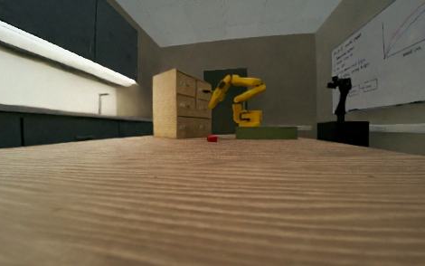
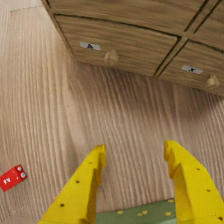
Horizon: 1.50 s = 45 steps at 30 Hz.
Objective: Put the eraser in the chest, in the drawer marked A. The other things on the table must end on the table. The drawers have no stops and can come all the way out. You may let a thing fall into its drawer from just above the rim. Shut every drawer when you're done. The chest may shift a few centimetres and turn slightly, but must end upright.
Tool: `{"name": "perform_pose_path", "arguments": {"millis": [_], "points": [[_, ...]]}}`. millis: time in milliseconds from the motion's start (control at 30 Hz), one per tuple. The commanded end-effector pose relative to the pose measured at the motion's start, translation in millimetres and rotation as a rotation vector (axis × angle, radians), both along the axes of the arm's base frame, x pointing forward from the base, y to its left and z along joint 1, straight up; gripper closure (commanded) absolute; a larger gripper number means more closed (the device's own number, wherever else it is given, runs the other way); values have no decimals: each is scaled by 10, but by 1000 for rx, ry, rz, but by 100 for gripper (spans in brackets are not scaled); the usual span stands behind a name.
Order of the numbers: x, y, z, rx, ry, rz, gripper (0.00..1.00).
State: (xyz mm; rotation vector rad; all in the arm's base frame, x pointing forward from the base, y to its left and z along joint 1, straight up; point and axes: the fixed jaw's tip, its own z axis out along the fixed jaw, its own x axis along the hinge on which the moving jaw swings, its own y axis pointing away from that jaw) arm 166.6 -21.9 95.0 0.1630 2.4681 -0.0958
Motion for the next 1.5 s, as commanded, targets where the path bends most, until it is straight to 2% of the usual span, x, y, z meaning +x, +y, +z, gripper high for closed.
{"name": "perform_pose_path", "arguments": {"millis": [0,33,267,533,600,667,1100,1467], "points": [[20,-22,40,2,-24,-17,79],[20,-22,40,2,-24,-17,79],[-164,-182,-165,64,257,-133,74],[-418,-300,-330,180,568,-256,69],[-418,-300,-330,180,568,-256,69],[-481,-318,-358,215,639,-283,68],[-481,-318,-358,215,639,-283,60],[-481,-318,-358,215,639,-283,60]]}}
